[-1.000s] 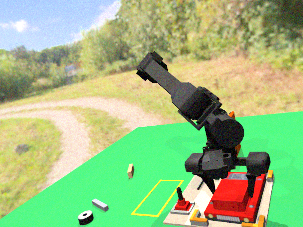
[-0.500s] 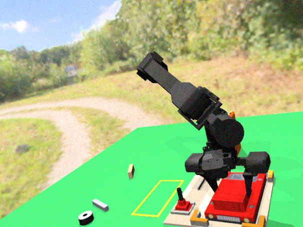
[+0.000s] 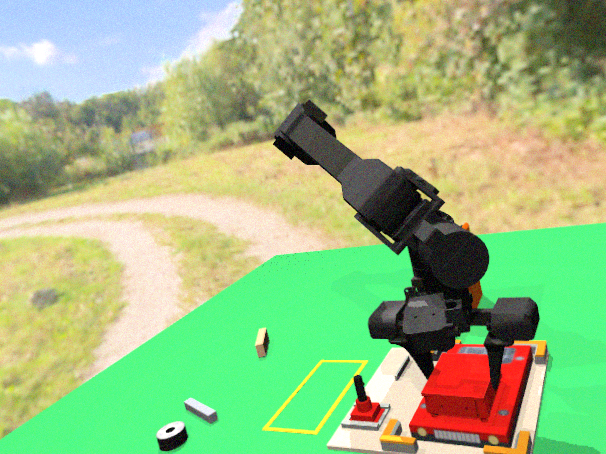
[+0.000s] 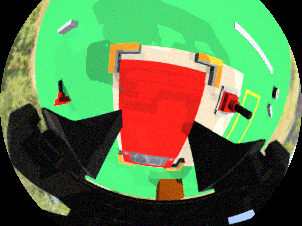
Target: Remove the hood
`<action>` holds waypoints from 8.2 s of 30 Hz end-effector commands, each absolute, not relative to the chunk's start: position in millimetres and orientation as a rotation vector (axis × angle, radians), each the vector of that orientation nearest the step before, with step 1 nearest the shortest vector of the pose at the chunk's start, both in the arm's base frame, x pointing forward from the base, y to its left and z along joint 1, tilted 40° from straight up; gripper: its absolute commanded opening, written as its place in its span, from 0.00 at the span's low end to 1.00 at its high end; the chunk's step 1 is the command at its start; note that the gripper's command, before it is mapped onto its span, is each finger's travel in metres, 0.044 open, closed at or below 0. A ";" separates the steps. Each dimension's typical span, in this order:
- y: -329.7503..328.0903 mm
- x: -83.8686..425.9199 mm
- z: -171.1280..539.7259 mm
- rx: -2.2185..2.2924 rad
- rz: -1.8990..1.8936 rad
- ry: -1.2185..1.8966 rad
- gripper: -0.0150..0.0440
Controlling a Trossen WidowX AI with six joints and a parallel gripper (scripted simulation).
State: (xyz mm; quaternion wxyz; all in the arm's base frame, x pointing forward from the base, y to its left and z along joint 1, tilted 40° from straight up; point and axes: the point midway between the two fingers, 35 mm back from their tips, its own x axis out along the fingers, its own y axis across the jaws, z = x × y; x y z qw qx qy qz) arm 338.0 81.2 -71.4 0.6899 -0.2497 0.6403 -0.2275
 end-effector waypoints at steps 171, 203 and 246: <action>-77.6 311.4 92.7 -0.557 -0.513 1.429 0.25; -90.4 312.3 78.1 -0.558 -0.514 1.429 0.25; -105.8 312.0 61.1 -0.560 -0.516 1.428 0.25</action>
